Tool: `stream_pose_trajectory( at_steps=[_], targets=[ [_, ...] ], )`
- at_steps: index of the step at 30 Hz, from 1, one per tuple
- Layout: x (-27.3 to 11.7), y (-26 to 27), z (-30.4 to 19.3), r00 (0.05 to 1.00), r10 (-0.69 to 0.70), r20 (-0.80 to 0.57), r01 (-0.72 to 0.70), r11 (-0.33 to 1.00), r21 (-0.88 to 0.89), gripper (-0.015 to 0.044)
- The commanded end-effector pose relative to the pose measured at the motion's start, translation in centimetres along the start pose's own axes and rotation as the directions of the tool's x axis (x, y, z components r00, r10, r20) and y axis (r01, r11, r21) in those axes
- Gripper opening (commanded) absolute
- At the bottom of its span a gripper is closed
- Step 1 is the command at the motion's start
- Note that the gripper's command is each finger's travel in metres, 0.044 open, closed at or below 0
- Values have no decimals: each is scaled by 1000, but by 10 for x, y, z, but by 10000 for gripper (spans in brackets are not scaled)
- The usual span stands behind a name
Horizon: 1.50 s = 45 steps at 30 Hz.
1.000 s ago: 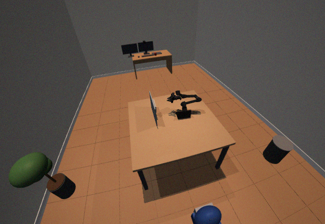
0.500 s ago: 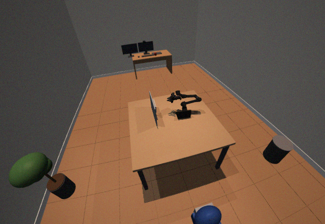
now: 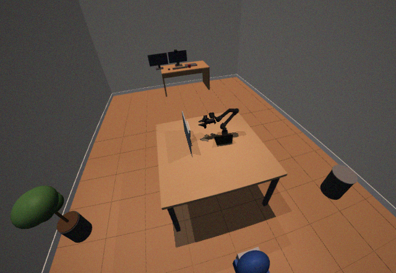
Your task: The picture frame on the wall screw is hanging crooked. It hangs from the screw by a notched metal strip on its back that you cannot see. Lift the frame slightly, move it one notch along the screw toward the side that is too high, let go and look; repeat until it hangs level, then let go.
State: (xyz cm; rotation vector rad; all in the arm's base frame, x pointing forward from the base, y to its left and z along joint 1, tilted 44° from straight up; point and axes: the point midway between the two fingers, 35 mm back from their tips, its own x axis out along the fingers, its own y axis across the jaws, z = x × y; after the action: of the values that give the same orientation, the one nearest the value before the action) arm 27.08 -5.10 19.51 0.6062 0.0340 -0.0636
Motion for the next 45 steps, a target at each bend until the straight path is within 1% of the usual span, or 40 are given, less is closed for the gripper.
stream_pose_trajectory(
  at_steps=[1,13,16,22,28,45],
  targets=[
    [10,-10,-5,1000,0,-6,1,998,57,260],
    [10,-10,-5,1000,0,-6,1,998,57,260],
    [16,-9,-3,1000,0,-5,1,998,58,260],
    [51,-8,1,1000,1,-4,0,998,58,260],
    [89,-10,-5,1000,2,-2,-2,998,58,260],
    [90,-10,-5,1000,2,-2,-2,998,58,260]
  ],
)
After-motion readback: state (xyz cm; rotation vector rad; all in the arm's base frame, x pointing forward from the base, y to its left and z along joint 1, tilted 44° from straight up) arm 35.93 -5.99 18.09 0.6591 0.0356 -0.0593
